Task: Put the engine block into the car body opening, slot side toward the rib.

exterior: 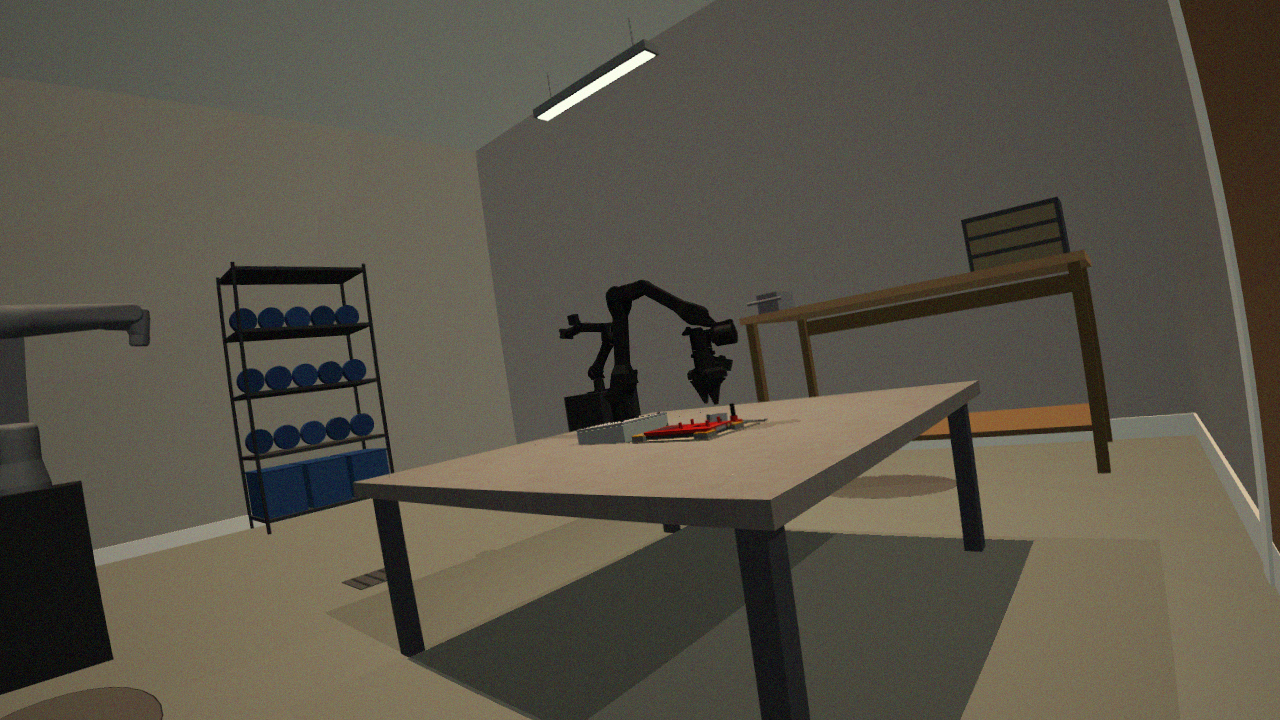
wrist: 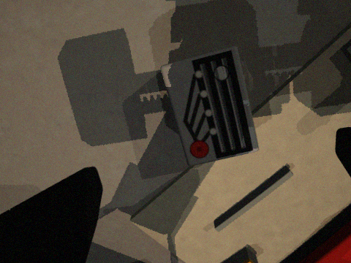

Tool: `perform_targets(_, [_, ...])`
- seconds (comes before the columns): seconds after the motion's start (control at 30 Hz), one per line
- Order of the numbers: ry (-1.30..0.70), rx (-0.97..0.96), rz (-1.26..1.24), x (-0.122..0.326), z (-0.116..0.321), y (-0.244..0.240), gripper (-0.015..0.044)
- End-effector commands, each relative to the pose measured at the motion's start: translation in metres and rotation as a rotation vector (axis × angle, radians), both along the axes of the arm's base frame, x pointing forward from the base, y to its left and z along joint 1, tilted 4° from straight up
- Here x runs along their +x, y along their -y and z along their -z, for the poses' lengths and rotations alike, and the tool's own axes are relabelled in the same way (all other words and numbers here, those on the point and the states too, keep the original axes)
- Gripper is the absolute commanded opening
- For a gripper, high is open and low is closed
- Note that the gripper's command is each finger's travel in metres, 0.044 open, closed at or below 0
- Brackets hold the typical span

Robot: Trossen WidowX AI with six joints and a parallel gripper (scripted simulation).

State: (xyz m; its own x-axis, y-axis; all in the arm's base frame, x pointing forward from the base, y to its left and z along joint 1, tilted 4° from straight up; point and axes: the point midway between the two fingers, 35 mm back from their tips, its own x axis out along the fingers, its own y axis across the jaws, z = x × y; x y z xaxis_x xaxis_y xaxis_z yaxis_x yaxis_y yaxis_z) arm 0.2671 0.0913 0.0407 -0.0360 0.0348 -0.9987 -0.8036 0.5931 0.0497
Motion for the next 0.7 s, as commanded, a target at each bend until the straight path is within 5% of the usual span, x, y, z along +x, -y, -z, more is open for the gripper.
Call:
perform_targets(0.0, [0.003, -0.019, -0.102, 0.002, -0.004, -0.002, 0.044])
perform_targets(0.67, [0.004, -0.018, -0.102, 0.007, 0.015, -0.007, 0.044])
